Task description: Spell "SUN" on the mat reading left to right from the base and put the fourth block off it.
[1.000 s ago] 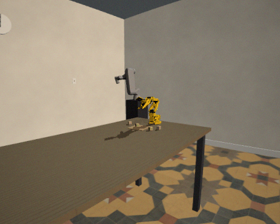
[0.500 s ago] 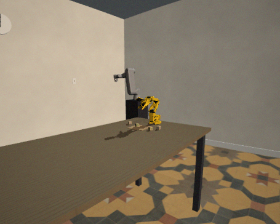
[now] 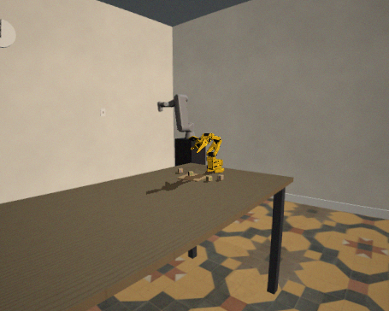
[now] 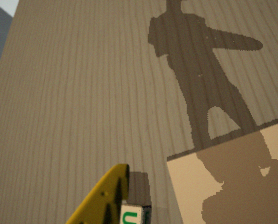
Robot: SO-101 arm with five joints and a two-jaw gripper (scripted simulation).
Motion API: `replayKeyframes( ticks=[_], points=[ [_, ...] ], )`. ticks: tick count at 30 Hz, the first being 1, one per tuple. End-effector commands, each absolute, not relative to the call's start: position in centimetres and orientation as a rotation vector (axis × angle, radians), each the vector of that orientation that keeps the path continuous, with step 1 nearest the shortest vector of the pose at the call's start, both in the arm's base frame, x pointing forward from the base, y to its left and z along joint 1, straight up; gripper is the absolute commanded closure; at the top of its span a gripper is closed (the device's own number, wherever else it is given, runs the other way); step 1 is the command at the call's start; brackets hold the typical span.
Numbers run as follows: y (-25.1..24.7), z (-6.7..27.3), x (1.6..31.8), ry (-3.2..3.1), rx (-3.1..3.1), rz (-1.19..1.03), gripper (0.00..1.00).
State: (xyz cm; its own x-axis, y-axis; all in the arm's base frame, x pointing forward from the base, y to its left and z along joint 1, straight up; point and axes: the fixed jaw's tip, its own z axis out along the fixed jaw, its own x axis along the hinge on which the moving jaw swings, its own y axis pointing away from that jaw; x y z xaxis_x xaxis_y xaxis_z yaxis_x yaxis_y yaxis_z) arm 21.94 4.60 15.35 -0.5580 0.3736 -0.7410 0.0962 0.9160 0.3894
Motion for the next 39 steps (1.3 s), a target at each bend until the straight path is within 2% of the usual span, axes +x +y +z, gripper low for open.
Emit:
replayKeyframes(
  ticks=[1,39],
  points=[
    [4.5,17.0,22.0,2.089,0.321,0.389,0.0],
    [3.1,15.6,20.6,2.244,0.254,0.242,0.0]
  ],
)
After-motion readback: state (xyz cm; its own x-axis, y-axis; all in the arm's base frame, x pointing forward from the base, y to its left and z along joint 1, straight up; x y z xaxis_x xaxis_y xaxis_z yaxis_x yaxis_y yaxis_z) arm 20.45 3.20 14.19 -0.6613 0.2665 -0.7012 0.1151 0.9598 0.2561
